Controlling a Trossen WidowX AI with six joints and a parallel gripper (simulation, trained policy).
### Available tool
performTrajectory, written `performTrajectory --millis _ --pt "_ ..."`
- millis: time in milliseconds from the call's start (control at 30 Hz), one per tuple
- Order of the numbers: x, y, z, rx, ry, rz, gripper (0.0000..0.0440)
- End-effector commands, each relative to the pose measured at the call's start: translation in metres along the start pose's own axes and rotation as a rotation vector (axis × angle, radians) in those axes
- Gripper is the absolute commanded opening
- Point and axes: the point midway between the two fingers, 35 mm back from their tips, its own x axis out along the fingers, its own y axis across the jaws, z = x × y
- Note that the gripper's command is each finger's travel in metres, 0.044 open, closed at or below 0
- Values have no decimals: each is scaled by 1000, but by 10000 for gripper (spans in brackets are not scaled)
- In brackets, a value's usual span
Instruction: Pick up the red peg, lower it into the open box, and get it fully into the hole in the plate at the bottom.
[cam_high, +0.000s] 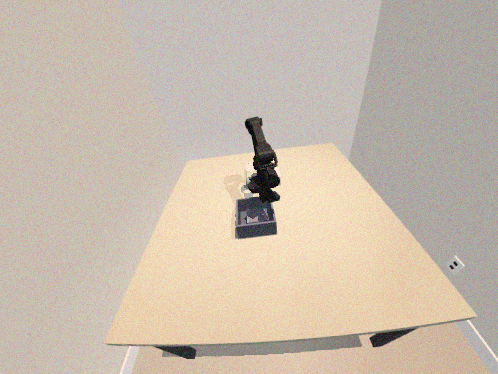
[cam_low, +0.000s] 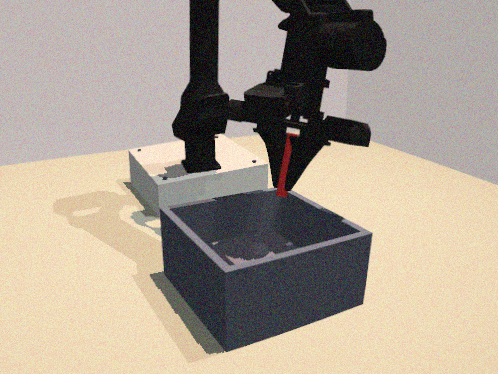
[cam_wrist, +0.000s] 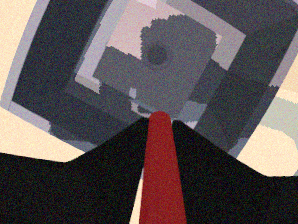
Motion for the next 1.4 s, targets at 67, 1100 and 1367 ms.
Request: performTrajectory --millis 67,1100,1367 --pt "13 3 18 -11 5 1 0" --pt "69 15 55 -175 156 28 233" --pt "61 37 71 -171 202 71 440"
